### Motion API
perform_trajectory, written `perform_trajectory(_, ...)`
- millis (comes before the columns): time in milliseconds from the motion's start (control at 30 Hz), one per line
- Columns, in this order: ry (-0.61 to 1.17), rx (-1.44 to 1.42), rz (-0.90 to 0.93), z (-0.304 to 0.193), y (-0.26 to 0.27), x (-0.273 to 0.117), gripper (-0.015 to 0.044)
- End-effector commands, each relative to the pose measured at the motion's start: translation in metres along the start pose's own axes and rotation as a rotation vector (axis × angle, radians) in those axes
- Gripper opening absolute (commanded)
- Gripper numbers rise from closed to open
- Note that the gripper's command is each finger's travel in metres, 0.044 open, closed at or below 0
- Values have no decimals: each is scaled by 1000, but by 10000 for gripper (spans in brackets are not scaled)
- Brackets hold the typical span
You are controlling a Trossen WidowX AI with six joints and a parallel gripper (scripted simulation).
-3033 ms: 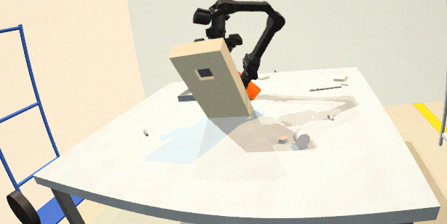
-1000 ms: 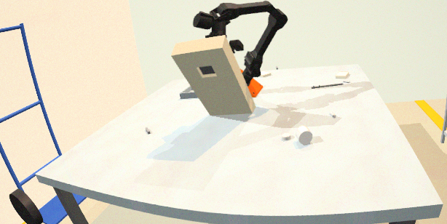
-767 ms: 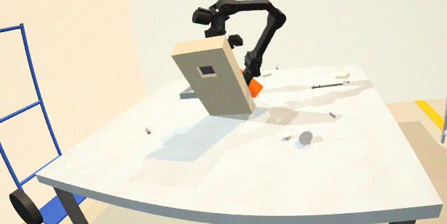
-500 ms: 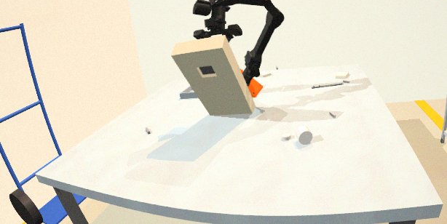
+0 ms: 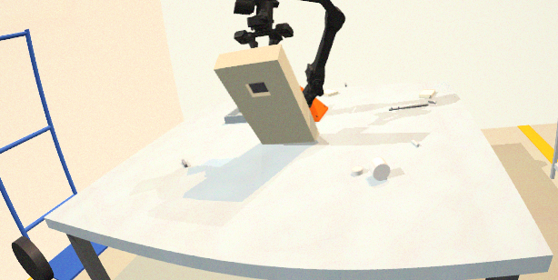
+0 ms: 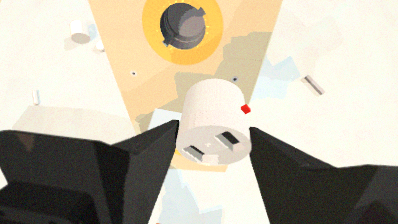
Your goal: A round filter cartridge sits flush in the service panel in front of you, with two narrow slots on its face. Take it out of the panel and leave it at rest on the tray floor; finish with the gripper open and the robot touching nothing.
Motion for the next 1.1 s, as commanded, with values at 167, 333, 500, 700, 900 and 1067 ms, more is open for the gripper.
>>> perform_trajectory(167,14,-19,13,-3,-46,5,0)
perform_trajectory(333,20,-24,21,-6,-63,9,0)
perform_trajectory(500,53,113,-48,-20,-71,3,0)
perform_trajectory(700,92,336,-180,-47,-104,-8,0)
perform_trajectory(900,106,568,-322,-77,-135,-21,0)
perform_trajectory(1067,100,767,-447,-104,-158,-33,0)
Point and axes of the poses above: the point midway between the two fingers, 35 mm back from their tips, its own x axis out along the fingers, its own y axis across the jaws, z = x × y, the point moved 5 cm from there along -x, back along the fingers, and after that the axes turned 6 degrees about -x, right-handed, at the moved point
